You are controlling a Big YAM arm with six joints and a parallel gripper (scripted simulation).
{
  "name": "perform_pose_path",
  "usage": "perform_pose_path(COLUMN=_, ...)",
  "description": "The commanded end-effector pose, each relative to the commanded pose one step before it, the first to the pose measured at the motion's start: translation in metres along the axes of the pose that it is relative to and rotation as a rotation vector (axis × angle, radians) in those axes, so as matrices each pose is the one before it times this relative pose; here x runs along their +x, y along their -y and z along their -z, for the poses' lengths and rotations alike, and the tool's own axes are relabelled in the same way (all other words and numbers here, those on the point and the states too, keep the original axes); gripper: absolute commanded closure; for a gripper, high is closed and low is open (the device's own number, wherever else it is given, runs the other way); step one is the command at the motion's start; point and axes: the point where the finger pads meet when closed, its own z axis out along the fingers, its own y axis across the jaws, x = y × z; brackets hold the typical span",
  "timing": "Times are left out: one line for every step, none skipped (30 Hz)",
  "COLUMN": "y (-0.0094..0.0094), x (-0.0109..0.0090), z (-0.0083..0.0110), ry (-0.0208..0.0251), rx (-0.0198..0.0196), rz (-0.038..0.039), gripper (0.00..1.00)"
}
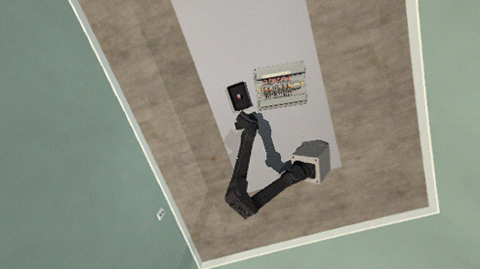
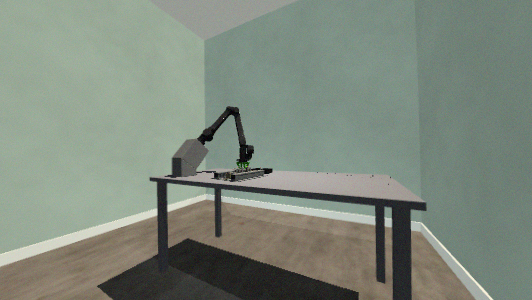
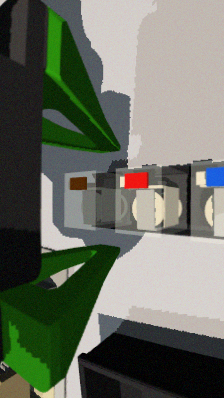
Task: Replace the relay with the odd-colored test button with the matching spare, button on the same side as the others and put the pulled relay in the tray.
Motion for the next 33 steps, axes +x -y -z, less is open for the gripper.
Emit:
perform_pose_path(y=0.00979, x=-0.01428, z=0.00725, ry=0.02603, rx=0.03096, rz=0.01485, gripper=0.41)
perform_pose_path(y=0.00043, x=-0.00047, z=0.00030, ry=0.00026, rx=0.00039, rz=0.00020, gripper=0.41)
perform_pose_path(y=0.00033, x=-0.00037, z=0.00025, ry=0.00019, rx=0.00031, rz=0.00015, gripper=0.41)
perform_pose_path(y=0.00026, x=-0.00029, z=0.00020, ry=0.00015, rx=0.00026, rz=0.00012, gripper=0.41)
perform_pose_path(y=0.00022, x=-0.00024, z=0.00017, ry=0.00013, rx=0.00022, rz=0.00010, gripper=0.41)
perform_pose_path(y=0.00000, x=0.00000, z=0.00000, ry=0.00000, rx=0.00000, rz=0.00000, gripper=0.41)
perform_pose_path(y=0.00000, x=0.00000, z=0.00000, ry=0.00000, rx=0.00000, rz=0.00000, gripper=0.41)
perform_pose_path(y=0.00019, x=-0.00021, z=0.00014, ry=0.00011, rx=0.00019, rz=0.00009, gripper=0.41)
perform_pose_path(y=0.00016, x=-0.00018, z=0.00012, ry=0.00009, rx=0.00016, rz=0.00007, gripper=0.41)
perform_pose_path(y=0.00012, x=-0.00013, z=0.00010, ry=0.00006, rx=0.00011, rz=0.00005, gripper=0.41)
perform_pose_path(y=0.00003, x=-0.00003, z=0.00008, ry=-0.00006, rx=-0.00002, rz=-0.00005, gripper=0.41)
perform_pose_path(y=-0.00010, x=0.00009, z=0.00005, ry=-0.00022, rx=-0.00020, rz=-0.00018, gripper=0.41)
perform_pose_path(y=-0.00023, x=0.00023, z=0.00003, ry=-0.00039, rx=-0.00039, rz=-0.00033, gripper=0.41)
perform_pose_path(y=-0.00032, x=0.00033, z=0.00000, ry=-0.00052, rx=-0.00052, rz=-0.00043, gripper=0.41)
perform_pose_path(y=-0.00036, x=0.00039, z=-0.00002, ry=-0.00060, rx=-0.00061, rz=-0.00049, gripper=0.41)
perform_pose_path(y=-0.00034, x=0.00038, z=-0.00005, ry=-0.00059, rx=-0.00060, rz=-0.00049, gripper=0.41)
perform_pose_path(y=-0.00030, x=0.00035, z=-0.00007, ry=-0.00055, rx=-0.00057, rz=-0.00046, gripper=0.41)
perform_pose_path(y=-0.00025, x=0.00030, z=-0.00006, ry=-0.00047, rx=-0.00048, rz=-0.00039, gripper=0.41)
perform_pose_path(y=-0.00021, x=0.00025, z=-0.00005, ry=-0.00040, rx=-0.00041, rz=-0.00033, gripper=0.41)
perform_pose_path(y=-0.00018, x=0.00022, z=-0.00004, ry=-0.00034, rx=-0.00035, rz=-0.00028, gripper=0.41)
perform_pose_path(y=-0.00015, x=0.00018, z=-0.00003, ry=-0.00029, rx=-0.00030, rz=-0.00024, gripper=0.41)
perform_pose_path(y=-0.00013, x=0.00016, z=-0.00003, ry=-0.00025, rx=-0.00025, rz=-0.00020, gripper=0.41)
perform_pose_path(y=0.00000, x=0.00000, z=0.00000, ry=0.00000, rx=0.00000, rz=0.00000, gripper=0.41)
perform_pose_path(y=0.00000, x=0.00000, z=0.00000, ry=0.00000, rx=0.00000, rz=0.00000, gripper=0.41)
perform_pose_path(y=-0.00011, x=0.00013, z=-0.00003, ry=-0.00021, rx=-0.00022, rz=-0.00017, gripper=0.41)
perform_pose_path(y=-0.00009, x=0.00011, z=-0.00002, ry=-0.00018, rx=-0.00018, rz=-0.00015, gripper=0.41)
perform_pose_path(y=-0.00008, x=0.00010, z=-0.00002, ry=-0.00015, rx=-0.00016, rz=-0.00012, gripper=0.41)
perform_pose_path(y=-0.00007, x=0.00008, z=-0.00002, ry=-0.00013, rx=-0.00013, rz=-0.00011, gripper=0.41)
perform_pose_path(y=-0.00006, x=0.00007, z=-0.00001, ry=-0.00011, rx=-0.00011, rz=-0.00009, gripper=0.41)
perform_pose_path(y=-0.00005, x=0.00006, z=-0.00001, ry=-0.00009, rx=-0.00010, rz=-0.00008, gripper=0.41)
perform_pose_path(y=-0.00004, x=0.00005, z=-0.00001, ry=-0.00008, rx=-0.00008, rz=-0.00007, gripper=0.41)
perform_pose_path(y=-0.00004, x=0.00004, z=-0.00001, ry=-0.00007, rx=-0.00007, rz=-0.00006, gripper=0.41)
perform_pose_path(y=-0.00003, x=0.00004, z=-0.00001, ry=-0.00006, rx=-0.00006, rz=-0.00005, gripper=0.41)
